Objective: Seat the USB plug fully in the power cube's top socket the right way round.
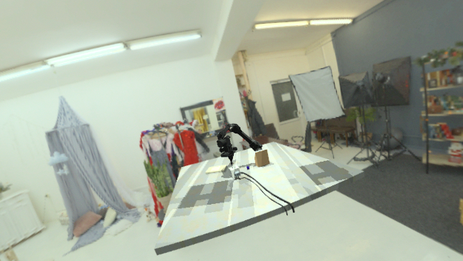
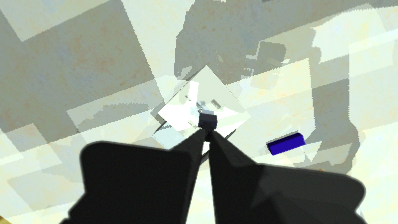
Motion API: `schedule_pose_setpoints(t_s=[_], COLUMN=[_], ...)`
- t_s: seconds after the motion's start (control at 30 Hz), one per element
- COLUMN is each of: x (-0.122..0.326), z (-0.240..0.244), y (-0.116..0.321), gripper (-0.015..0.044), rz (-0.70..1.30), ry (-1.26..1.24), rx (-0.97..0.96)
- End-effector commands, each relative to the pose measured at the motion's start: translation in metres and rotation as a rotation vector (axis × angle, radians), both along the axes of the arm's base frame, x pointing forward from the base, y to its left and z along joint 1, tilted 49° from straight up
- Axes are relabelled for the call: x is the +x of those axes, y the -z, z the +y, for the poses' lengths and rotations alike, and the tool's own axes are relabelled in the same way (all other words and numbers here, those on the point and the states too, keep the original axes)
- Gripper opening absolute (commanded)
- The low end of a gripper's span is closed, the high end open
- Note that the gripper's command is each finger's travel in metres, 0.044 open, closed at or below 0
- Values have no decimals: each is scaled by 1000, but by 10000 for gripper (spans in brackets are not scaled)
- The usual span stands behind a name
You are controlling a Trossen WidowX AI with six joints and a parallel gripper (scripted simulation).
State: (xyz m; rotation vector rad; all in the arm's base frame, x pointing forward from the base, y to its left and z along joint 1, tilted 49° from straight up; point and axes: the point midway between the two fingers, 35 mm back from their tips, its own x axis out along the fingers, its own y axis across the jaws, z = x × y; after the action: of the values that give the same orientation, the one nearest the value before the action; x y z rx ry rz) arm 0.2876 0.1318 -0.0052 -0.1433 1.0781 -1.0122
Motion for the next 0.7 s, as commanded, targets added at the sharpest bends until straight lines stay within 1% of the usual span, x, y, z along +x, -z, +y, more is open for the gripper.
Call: schedule_pose_setpoints(t_s=[0.0,0.67], x=[0,0], z=[0,0], y=[0,0], gripper=[0,0], rz=[-90,-466], ry=[81,416], rx=[11,58])
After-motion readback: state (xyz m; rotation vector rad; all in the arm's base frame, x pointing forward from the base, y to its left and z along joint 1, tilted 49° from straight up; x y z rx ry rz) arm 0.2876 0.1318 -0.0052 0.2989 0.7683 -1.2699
